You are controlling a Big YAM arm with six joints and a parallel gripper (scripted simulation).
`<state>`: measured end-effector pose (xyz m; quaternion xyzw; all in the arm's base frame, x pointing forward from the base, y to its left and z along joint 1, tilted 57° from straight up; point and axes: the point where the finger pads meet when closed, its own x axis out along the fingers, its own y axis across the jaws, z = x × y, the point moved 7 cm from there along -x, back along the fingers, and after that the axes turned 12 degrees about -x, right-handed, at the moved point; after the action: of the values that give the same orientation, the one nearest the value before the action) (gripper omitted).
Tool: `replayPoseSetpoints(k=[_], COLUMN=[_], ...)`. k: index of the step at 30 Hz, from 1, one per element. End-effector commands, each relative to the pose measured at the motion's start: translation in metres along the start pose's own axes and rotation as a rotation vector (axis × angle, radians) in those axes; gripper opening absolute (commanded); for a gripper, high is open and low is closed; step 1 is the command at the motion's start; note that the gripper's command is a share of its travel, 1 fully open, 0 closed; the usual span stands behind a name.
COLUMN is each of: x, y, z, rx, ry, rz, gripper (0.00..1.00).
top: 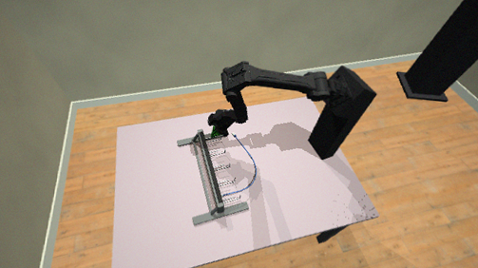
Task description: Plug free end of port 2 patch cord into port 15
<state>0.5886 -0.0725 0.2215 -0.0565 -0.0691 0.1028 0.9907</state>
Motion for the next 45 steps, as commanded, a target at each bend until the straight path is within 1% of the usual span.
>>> replayPoseSetpoints(k=[1, 16, 20, 24, 26, 29, 36, 39, 41, 43, 45], x=[0.006, 0.005, -0.002, -0.022, -0.022, -0.045, -0.106, -0.127, -0.137, -0.137, -0.142], y=[0.007, 0.008, 0.007, -0.001, -0.001, -0.003, -0.005, -0.005, -0.005, -0.005, -0.001], z=[-0.003, -0.004, -0.004, 0.005, 0.005, 0.008, 0.009, 0.009, 0.009, 0.009, 0.004], rx=[-0.010, -0.007, -0.007, -0.013, -0.013, -0.012, -0.011, -0.010, -0.010, -0.010, -0.003], ry=[-0.010, -0.006, -0.007, -0.021, -0.021, -0.026, -0.028, -0.027, -0.027, -0.027, -0.018], rz=[0.016, 0.018, 0.015, 0.002, 0.002, -0.004, -0.010, -0.011, -0.011, -0.011, -0.004], gripper=[0.00, 0.00, 0.00, 0.00, 0.00, 0.00, 0.00, 0.00, 0.00, 0.00, 0.00])
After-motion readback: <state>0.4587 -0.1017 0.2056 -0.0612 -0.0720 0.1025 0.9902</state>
